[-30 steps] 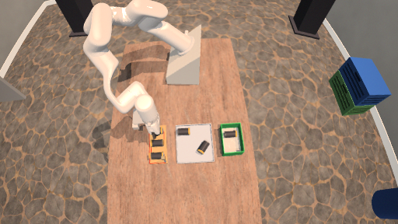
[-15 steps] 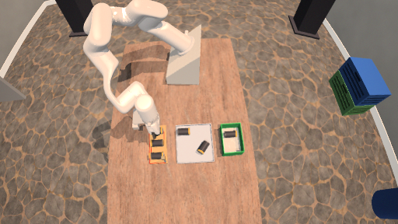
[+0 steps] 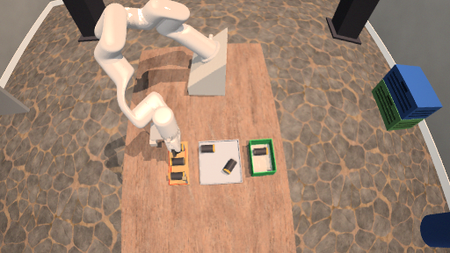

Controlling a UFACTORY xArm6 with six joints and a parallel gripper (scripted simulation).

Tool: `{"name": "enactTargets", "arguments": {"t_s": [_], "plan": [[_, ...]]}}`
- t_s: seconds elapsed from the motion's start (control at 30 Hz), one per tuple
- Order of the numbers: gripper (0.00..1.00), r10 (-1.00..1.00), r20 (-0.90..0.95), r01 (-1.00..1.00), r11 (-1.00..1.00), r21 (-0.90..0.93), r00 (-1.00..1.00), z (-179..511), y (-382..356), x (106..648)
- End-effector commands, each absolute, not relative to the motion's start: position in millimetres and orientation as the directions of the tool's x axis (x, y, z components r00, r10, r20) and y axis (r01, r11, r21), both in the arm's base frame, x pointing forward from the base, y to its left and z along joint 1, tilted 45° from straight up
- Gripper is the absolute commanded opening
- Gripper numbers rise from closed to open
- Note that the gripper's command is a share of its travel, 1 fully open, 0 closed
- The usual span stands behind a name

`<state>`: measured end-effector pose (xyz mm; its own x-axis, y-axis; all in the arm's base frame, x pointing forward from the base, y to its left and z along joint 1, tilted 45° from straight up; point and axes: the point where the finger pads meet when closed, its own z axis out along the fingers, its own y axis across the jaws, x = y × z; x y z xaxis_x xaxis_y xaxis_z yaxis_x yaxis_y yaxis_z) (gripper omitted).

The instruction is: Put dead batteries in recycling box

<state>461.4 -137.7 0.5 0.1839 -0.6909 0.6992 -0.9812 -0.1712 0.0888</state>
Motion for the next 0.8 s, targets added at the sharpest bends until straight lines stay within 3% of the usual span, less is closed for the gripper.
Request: {"name": "enactTargets", "arguments": {"t_s": [0.0, 0.77], "plan": [[0.28, -0.691, 0.699, -0.981, -0.173, 0.086, 0.183, 4, -134, 462], [0.28, -0.691, 0.699, -0.981, -0.173, 0.086, 0.183, 62, -77, 457]]}}
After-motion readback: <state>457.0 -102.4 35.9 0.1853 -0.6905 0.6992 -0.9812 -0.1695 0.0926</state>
